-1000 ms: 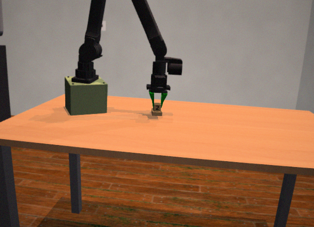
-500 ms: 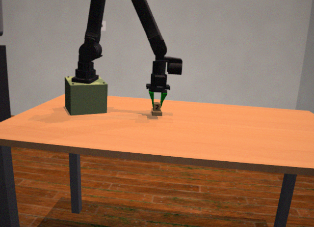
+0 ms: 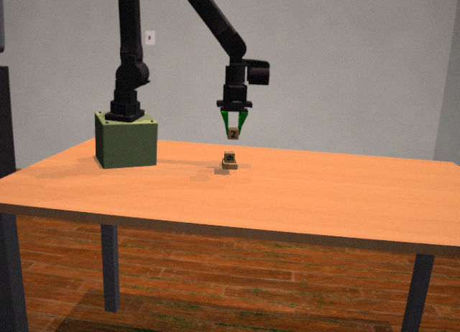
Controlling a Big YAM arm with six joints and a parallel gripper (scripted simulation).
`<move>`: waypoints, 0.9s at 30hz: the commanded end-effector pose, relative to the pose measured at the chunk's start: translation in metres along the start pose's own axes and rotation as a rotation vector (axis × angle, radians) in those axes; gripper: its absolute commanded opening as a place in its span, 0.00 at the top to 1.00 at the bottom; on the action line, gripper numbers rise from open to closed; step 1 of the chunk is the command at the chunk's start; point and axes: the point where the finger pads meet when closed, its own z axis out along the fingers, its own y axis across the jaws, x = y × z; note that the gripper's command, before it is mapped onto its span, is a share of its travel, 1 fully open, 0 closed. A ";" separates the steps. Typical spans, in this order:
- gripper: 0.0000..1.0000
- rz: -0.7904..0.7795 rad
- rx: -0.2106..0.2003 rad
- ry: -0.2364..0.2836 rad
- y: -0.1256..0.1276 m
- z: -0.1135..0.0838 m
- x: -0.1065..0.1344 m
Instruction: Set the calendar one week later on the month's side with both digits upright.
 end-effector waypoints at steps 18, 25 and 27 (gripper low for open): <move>0.73 -0.017 0.000 0.000 0.007 -0.023 0.000; 0.73 -0.109 -0.006 -0.001 0.012 -0.024 -0.008; 0.73 -0.137 -0.009 -0.002 0.014 -0.025 -0.009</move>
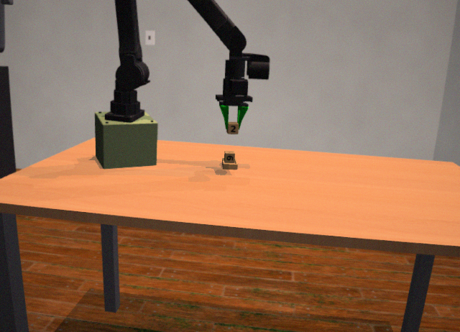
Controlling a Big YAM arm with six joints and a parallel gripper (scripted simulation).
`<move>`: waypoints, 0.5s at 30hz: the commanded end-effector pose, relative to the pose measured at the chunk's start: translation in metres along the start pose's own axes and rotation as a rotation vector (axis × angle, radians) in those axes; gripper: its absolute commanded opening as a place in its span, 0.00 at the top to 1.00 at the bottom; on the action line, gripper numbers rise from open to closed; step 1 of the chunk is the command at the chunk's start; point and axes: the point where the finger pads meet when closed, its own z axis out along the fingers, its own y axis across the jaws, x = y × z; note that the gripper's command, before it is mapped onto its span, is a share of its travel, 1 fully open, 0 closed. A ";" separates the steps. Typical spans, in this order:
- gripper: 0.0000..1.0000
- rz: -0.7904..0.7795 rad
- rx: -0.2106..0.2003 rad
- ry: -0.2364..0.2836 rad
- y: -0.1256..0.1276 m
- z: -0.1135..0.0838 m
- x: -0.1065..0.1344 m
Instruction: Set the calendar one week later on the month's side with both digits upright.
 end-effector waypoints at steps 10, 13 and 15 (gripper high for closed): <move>0.73 -0.393 -0.021 -0.007 0.020 -0.009 -0.018; 0.73 -0.473 -0.021 -0.008 0.020 -0.009 -0.020; 0.73 -0.535 -0.022 -0.009 0.020 -0.008 -0.022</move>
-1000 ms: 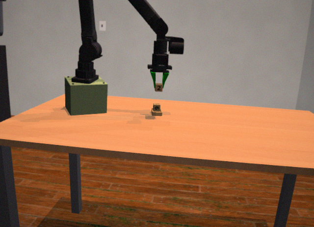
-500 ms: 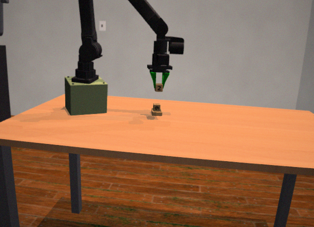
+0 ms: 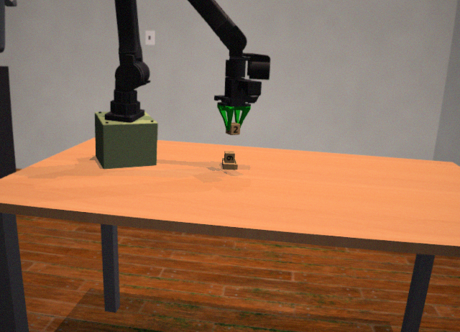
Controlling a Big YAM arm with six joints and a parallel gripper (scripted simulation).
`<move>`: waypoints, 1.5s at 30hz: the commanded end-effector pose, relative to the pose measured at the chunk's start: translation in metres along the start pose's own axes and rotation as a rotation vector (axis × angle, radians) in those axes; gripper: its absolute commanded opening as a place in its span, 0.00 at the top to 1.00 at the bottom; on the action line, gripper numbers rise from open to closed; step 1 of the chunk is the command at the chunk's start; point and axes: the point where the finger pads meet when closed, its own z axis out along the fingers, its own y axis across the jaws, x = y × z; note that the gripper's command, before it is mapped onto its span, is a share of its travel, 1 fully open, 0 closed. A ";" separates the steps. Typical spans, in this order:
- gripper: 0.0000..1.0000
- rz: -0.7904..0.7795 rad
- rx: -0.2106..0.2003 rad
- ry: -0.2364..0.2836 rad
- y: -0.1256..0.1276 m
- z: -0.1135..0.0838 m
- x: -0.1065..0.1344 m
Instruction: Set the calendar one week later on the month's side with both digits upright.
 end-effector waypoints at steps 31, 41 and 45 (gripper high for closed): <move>0.73 -1.056 -0.023 -0.044 0.008 -0.006 -0.046; 0.73 -1.347 -0.016 -0.048 0.004 -0.005 -0.054; 0.73 -1.466 -0.013 -0.049 0.002 -0.004 -0.057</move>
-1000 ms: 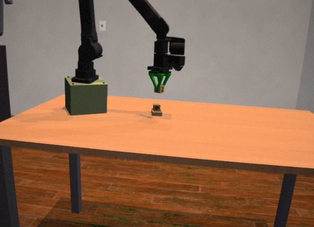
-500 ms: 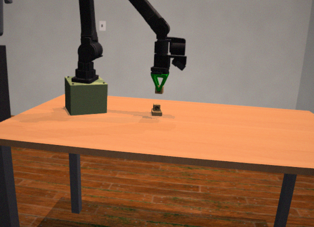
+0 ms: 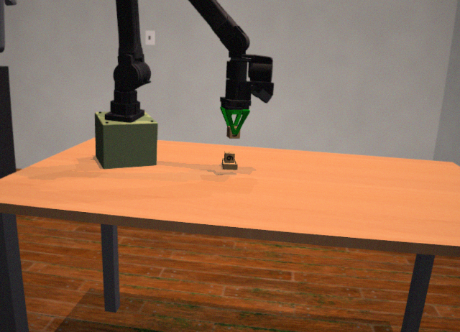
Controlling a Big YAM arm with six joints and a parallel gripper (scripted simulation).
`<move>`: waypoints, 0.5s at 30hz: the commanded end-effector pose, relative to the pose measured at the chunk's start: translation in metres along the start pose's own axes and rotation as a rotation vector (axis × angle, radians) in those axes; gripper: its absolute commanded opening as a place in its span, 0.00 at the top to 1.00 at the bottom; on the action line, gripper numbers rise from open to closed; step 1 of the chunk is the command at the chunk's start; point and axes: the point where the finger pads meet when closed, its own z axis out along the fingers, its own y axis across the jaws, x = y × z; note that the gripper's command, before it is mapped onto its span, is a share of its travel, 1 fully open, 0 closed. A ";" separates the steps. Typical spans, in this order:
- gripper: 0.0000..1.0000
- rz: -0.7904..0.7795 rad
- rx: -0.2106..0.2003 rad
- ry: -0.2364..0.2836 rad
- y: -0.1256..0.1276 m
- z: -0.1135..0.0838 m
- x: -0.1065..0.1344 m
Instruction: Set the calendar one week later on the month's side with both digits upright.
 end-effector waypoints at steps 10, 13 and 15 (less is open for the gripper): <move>0.73 -0.387 0.023 -0.049 -0.025 -0.007 -0.022; 0.73 -0.527 0.027 -0.047 -0.029 -0.006 -0.021; 0.73 -0.586 0.029 -0.046 -0.031 -0.006 -0.020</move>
